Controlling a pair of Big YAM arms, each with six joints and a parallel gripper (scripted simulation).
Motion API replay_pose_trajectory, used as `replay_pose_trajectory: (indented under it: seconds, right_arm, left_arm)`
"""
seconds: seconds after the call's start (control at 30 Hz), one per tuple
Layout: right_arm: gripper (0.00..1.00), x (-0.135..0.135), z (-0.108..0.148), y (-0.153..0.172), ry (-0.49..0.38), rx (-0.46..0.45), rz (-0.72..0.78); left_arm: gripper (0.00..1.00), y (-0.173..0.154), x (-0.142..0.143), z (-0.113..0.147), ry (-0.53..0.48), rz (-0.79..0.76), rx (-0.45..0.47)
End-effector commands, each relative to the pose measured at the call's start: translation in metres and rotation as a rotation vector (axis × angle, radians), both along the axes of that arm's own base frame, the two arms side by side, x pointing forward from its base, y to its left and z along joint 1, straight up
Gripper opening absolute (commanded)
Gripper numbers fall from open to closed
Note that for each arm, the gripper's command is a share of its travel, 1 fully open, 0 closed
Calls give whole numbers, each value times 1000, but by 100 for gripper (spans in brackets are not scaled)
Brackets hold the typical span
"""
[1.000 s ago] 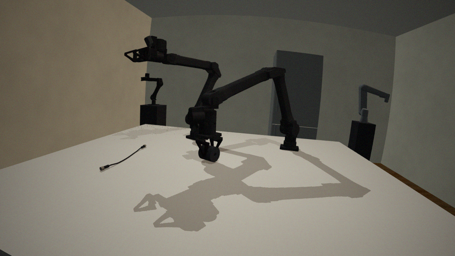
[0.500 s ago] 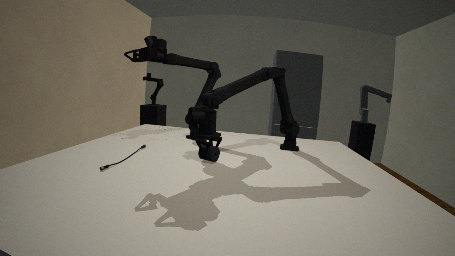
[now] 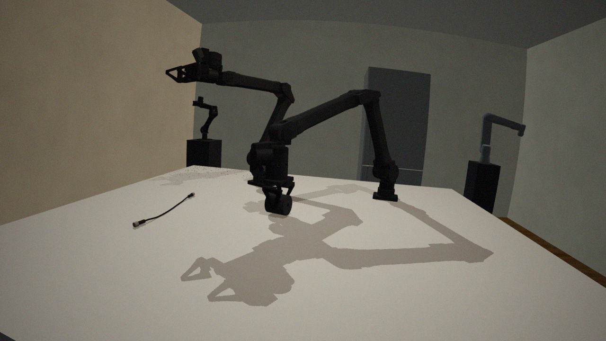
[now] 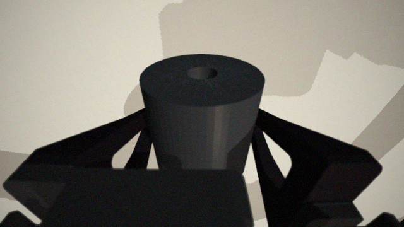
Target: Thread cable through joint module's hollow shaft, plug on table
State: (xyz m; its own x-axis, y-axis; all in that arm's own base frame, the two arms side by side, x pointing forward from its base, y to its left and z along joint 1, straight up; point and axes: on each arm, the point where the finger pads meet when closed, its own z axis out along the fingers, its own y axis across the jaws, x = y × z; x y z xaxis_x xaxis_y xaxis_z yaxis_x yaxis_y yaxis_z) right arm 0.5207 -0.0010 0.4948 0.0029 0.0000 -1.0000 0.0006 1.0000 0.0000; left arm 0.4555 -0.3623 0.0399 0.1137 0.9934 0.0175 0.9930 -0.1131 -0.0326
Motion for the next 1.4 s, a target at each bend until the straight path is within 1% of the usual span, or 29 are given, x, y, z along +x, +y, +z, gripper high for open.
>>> replay_pose_trajectory:
  seconds: [0.0,1.0,1.37]
  right_arm:
    - [96,-3,14,2,-30,-6,2]
    - [96,-3,14,2,-30,-6,2]
    - [96,-3,14,2,-30,-6,2]
  left_arm:
    - [70,-19,32,75,-120,54,-96]
    - [70,-22,31,75,-129,282,-110]
    - [70,-22,31,76,-127,281,-108]
